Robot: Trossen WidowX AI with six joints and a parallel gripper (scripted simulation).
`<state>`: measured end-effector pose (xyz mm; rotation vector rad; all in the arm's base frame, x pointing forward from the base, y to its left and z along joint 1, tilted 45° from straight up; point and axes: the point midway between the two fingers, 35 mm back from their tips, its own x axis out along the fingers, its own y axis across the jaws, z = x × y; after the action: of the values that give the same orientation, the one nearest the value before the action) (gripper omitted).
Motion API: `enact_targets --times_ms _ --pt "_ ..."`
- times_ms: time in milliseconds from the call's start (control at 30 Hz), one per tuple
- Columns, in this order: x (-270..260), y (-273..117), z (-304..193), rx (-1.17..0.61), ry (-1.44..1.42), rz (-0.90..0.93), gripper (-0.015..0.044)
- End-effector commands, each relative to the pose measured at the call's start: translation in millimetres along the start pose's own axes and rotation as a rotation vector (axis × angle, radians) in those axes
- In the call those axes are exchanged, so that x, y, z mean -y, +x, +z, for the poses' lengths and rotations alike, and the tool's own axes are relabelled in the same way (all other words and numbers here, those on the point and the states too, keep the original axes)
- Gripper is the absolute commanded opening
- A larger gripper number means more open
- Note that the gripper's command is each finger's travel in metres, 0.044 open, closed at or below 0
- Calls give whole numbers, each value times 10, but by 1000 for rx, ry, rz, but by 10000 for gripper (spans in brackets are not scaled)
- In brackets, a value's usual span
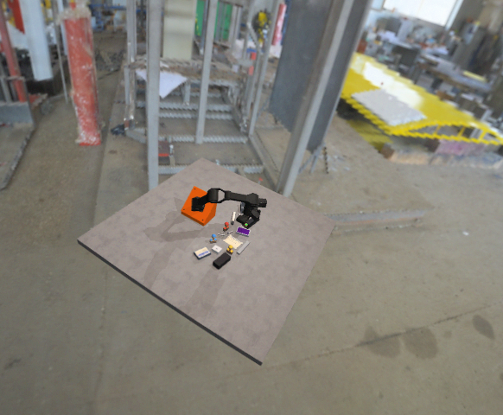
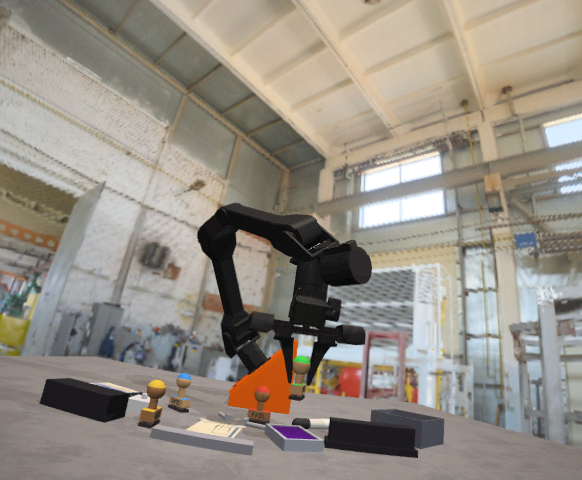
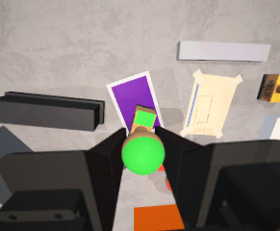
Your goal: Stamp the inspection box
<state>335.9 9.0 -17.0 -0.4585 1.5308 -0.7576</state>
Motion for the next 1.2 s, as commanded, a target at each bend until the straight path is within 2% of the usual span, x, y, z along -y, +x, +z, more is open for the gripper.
enact_targets --times_ms 0,633,1167 --pt "11 -55 13 7 5 8 0" --pt "1049 -48 -91 5 -275 1 0" --pt "1082 23 -93 6 -285 2 0"
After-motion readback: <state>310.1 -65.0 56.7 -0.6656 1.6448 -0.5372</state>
